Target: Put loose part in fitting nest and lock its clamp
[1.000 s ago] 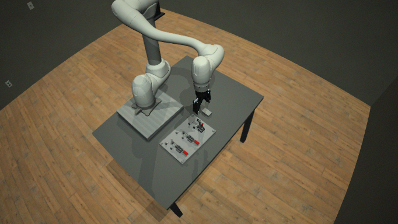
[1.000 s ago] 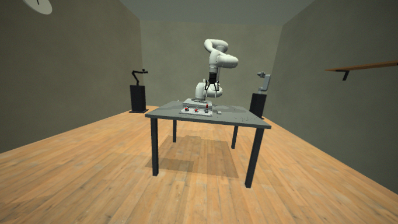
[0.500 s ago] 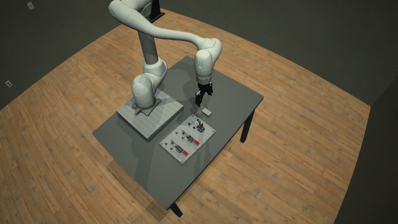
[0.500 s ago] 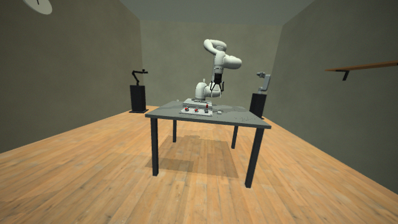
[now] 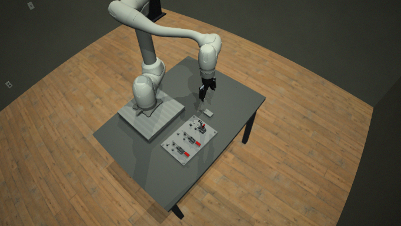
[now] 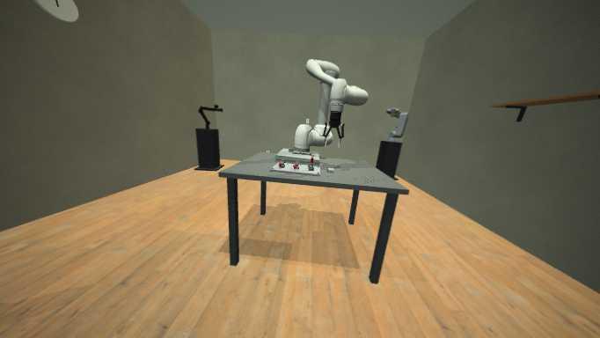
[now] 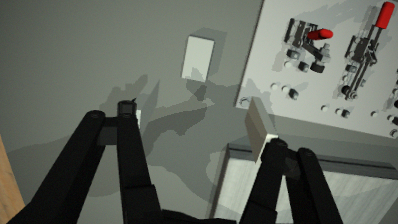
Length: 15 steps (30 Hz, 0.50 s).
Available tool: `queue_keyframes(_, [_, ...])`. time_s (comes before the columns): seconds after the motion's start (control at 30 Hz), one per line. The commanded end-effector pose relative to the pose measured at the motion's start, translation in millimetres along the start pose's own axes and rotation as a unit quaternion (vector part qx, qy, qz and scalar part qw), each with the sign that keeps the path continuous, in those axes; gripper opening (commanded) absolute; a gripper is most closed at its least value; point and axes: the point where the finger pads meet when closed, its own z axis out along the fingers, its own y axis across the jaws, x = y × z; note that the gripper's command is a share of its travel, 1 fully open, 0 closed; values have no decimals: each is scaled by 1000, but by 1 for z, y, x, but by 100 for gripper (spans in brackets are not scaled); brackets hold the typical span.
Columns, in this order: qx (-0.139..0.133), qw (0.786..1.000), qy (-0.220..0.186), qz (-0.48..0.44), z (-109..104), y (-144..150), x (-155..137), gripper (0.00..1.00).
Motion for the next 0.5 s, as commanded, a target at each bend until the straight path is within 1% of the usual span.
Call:
queue_keyframes(0.0, [0,1000,0,0,0,-7,-4,62])
queue_keyframes(0.47, [0,1000,0,0,0,-14,-7,62])
